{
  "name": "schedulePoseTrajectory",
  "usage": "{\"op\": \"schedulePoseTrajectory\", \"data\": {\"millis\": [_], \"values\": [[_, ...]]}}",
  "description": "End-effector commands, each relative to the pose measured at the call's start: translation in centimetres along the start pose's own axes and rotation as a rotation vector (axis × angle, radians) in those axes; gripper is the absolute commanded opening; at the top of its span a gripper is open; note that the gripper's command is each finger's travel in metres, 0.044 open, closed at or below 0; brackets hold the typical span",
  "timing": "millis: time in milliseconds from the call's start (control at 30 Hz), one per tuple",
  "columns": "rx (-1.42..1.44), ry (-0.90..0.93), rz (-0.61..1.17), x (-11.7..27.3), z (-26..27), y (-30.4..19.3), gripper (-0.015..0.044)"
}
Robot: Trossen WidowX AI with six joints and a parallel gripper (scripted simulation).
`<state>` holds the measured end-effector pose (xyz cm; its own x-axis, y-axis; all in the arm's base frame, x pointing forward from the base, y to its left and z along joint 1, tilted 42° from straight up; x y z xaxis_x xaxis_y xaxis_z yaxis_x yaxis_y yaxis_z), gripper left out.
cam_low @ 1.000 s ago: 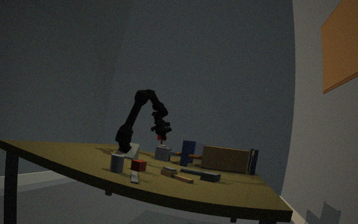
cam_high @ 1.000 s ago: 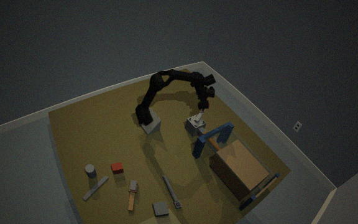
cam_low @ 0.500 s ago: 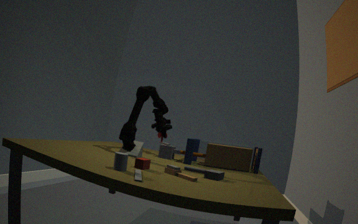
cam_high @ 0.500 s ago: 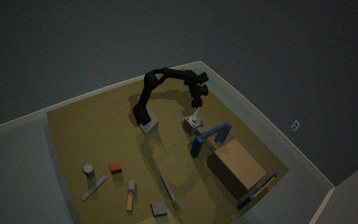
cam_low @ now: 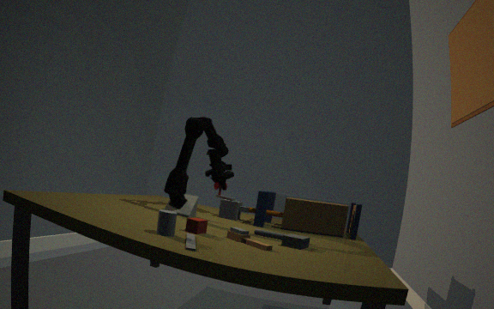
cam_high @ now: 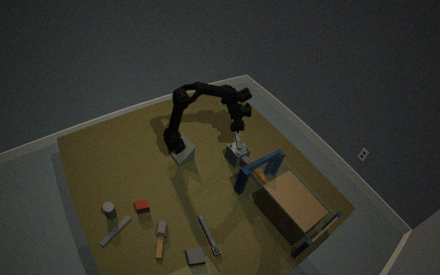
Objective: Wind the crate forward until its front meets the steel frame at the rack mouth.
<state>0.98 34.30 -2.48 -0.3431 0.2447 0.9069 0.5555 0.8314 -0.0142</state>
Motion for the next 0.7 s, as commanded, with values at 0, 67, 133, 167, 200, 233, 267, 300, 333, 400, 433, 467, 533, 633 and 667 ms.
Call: {"op": "schedulePoseTrajectory", "data": {"millis": [0,67,133,167,200,233,267,300,333,400,433,467,533,633,667], "values": [[0.014,-0.012,0.028,0.2,-0.4,-1.3,0.0],[0.014,-0.012,0.028,0.3,-0.5,-1.5,0.0],[0.015,-0.013,0.028,0.5,-0.7,-1.8,0.0],[0.015,-0.013,0.028,0.5,-0.7,-1.9,0.0],[0.015,-0.013,0.028,0.6,-0.8,-2.0,0.0],[0.015,-0.013,0.028,0.7,-0.9,-2.1,0.0],[0.015,-0.013,0.029,0.7,-1.0,-2.3,0.0],[0.015,-0.013,0.029,0.8,-1.1,-2.4,0.0],[0.015,-0.013,0.029,0.9,-1.2,-2.5,0.0],[0.015,-0.013,0.029,1.0,-1.4,-2.8,0.0],[0.015,-0.013,0.029,1.1,-1.5,-2.8,0.0],[0.015,-0.013,0.029,1.1,-1.6,-3.0,0.0],[0.015,-0.013,0.03,1.3,-1.8,-3.2,0.0],[0.015,-0.014,0.03,1.4,-2.1,-3.5,0.0],[0.015,-0.014,0.03,1.5,-2.3,-3.6,0.0]]}}
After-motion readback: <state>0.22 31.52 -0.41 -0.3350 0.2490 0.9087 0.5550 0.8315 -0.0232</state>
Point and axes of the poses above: the point midway between the two fingers, 35 mm back from their tips, its own x axis back along the fingers, its own z axis across the jaws, y = z × x, the point moved 9 cm from there along x, back along the fingers, and after that the axes turned 11 degrees about -x, right-handed, at the moved point
